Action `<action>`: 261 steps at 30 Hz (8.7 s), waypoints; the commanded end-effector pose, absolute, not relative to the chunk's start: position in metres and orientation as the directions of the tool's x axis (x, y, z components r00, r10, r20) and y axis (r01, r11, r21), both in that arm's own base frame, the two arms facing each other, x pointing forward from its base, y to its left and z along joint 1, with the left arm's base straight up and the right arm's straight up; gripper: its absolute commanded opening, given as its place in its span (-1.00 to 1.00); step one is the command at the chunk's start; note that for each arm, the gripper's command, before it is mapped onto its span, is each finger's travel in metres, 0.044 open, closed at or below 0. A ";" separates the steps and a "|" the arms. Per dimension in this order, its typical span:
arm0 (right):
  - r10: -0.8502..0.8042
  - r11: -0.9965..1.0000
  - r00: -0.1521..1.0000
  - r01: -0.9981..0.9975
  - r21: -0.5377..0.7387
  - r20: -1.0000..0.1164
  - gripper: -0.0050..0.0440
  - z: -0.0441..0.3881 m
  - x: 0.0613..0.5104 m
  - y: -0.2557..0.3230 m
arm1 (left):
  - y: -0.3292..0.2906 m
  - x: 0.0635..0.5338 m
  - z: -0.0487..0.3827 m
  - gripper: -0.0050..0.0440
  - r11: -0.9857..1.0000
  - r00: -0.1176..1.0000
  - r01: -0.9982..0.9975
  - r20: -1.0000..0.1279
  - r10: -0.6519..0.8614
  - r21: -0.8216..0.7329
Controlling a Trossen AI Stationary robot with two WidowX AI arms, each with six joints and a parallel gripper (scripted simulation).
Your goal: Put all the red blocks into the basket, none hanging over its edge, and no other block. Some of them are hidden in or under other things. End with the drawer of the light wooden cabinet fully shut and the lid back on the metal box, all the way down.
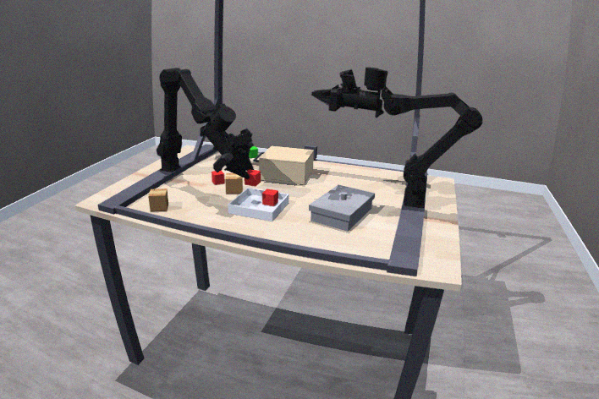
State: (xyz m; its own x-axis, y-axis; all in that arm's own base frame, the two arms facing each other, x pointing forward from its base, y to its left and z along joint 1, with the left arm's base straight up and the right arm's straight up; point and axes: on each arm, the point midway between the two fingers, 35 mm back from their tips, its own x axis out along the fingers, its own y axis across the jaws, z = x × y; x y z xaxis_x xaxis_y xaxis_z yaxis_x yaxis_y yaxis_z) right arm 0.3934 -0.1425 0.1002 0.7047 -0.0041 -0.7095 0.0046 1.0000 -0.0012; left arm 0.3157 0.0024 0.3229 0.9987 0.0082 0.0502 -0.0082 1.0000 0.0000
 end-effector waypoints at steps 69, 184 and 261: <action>-0.026 1.000 0.744 0.008 -0.030 -0.668 -1.00 0.064 0.400 -0.151 | 0.001 0.311 0.342 -0.24 1.000 0.995 -0.002 0.099 0.001 0.005; -0.036 0.999 0.747 0.019 -0.033 -0.664 0.18 0.103 0.356 -0.151 | 0.001 0.311 0.342 -0.24 1.000 0.995 -0.002 0.099 0.001 0.005; 0.093 0.242 0.241 -0.947 -0.213 -0.966 -0.21 0.156 0.358 0.106 | -0.002 0.311 0.342 -0.24 1.000 0.995 0.010 0.097 -0.010 0.005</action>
